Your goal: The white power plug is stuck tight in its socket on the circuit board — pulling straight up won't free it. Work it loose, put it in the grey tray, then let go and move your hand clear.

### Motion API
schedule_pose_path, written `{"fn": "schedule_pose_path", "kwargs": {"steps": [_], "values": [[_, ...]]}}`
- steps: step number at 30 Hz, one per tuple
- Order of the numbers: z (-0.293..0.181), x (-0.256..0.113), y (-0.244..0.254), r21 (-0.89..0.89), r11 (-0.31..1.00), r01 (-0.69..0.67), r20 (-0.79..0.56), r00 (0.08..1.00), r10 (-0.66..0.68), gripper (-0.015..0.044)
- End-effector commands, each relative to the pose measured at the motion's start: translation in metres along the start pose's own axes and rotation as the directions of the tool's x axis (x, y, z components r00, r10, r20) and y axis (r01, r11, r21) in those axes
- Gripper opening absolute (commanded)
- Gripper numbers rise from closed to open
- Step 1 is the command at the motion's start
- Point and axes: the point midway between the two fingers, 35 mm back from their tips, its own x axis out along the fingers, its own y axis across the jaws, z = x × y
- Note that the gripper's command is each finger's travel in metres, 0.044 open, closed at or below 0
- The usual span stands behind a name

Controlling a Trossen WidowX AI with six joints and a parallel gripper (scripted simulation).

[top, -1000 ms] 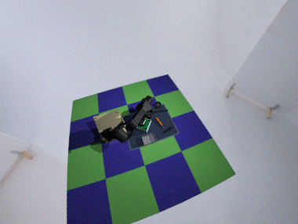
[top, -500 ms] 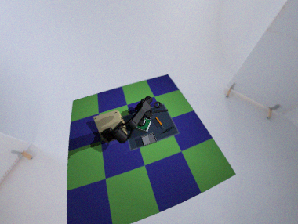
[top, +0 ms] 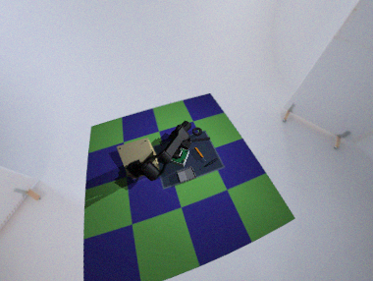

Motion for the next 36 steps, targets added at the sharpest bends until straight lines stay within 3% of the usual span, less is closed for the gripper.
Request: {"fn": "schedule_pose_path", "kwargs": {"steps": [1, 13, 23, 36], "values": [[0.000, 0.004, 0.000, -0.006, 1.000, 0.000, 0.001, 1.000, 0.000, 0.0251], [0.000, 0.017, 0.000, -0.005, 1.000, 0.001, 0.002, 1.000, -0.001, 0.0251], [0.000, 0.017, 0.000, -0.005, 1.000, 0.001, 0.002, 1.000, -0.001, 0.0000], [0.000, 0.010, 0.000, -0.005, 1.000, 0.001, 0.002, 1.000, -0.001, 0.0000]]}}
